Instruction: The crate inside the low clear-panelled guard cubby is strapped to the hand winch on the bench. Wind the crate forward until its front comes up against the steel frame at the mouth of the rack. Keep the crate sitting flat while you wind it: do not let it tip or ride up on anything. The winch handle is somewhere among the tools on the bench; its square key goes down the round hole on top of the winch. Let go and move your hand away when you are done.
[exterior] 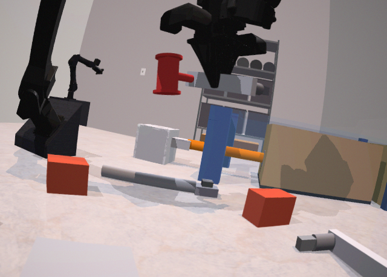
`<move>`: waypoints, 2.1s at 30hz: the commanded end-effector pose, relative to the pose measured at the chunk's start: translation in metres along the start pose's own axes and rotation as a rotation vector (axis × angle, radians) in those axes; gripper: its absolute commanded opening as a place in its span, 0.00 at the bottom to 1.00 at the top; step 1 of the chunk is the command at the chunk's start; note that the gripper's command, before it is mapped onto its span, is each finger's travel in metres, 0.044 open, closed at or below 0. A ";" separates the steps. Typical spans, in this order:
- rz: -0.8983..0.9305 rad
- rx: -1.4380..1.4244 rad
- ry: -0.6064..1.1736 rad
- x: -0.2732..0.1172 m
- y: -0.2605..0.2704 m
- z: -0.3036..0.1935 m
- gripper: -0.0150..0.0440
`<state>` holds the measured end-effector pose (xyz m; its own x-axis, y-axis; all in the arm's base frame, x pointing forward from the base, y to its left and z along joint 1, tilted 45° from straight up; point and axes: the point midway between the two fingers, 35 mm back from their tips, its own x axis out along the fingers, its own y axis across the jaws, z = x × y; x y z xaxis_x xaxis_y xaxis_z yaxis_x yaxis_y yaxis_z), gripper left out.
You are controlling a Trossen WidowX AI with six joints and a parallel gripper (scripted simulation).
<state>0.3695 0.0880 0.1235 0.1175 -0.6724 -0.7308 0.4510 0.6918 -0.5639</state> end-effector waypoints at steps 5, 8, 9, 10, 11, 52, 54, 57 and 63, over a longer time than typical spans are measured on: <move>0.012 -0.297 0.004 -0.003 0.024 -0.020 0.25; 0.019 -0.427 0.008 -0.005 0.033 -0.028 0.25; 0.022 -0.471 0.009 -0.006 0.036 -0.031 0.25; 0.024 -0.514 0.010 -0.006 0.039 -0.034 0.25; 0.026 -0.558 0.011 -0.007 0.042 -0.037 0.25; 0.111 -2.327 0.017 -0.020 0.129 -0.180 0.25; 0.116 -2.412 0.018 -0.020 0.132 -0.188 0.25; 0.123 -2.540 0.018 -0.020 0.136 -0.199 0.25; 0.138 -2.794 0.020 -0.019 0.142 -0.222 0.25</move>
<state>0.2445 0.2520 -0.0202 0.0383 -0.6384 -0.7688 -0.8030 -0.4776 0.3566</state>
